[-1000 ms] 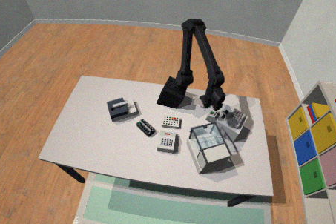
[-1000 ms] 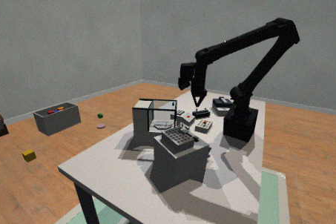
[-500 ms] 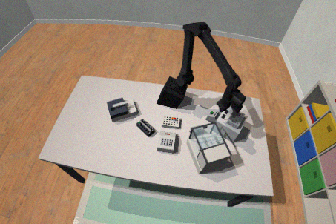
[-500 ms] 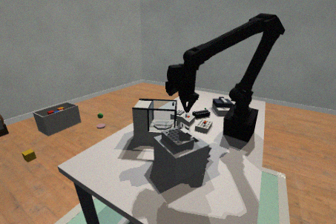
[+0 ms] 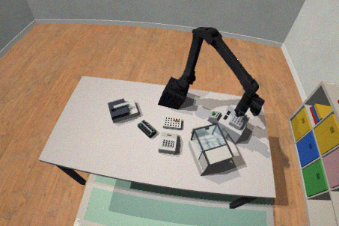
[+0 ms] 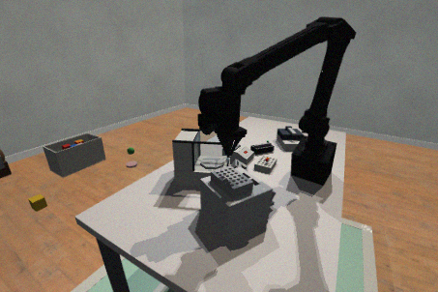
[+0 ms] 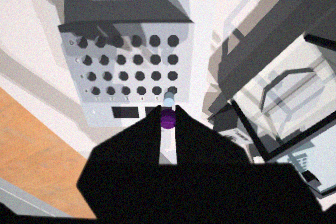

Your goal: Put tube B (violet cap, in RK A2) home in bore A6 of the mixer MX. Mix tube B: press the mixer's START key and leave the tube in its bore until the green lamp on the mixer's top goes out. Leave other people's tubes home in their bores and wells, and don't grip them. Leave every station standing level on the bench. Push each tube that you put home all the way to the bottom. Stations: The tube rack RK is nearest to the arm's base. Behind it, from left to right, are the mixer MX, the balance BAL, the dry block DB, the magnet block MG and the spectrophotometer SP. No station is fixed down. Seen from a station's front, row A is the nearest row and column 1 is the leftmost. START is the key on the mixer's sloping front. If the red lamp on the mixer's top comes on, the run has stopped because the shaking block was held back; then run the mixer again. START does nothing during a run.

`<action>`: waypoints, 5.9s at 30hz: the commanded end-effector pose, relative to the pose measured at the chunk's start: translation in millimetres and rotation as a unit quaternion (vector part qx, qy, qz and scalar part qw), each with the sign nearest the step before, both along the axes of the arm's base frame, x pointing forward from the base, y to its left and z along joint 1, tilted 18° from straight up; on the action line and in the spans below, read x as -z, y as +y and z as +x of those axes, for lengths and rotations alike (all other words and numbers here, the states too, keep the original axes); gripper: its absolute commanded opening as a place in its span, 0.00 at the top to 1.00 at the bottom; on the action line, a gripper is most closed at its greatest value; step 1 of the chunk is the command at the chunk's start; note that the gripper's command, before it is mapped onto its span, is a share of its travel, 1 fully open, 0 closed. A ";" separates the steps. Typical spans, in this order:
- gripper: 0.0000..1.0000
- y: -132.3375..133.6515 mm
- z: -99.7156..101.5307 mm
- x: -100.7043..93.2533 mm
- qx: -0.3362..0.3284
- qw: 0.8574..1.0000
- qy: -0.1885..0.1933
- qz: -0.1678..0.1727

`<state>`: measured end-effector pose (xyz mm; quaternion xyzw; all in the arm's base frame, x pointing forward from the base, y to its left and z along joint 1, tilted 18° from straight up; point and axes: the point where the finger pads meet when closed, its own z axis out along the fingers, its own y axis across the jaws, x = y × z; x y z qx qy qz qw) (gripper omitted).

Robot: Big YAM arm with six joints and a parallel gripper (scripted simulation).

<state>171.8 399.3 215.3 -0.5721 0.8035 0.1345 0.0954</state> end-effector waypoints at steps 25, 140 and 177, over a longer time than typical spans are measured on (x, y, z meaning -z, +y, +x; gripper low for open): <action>0.91 -14.8 2.8 -3.1 -0.003 1.000 -0.002 -0.001; 0.91 14.3 3.6 7.5 -0.004 1.000 -0.009 0.015; 0.91 18.4 5.3 2.5 -0.004 1.000 -0.011 0.019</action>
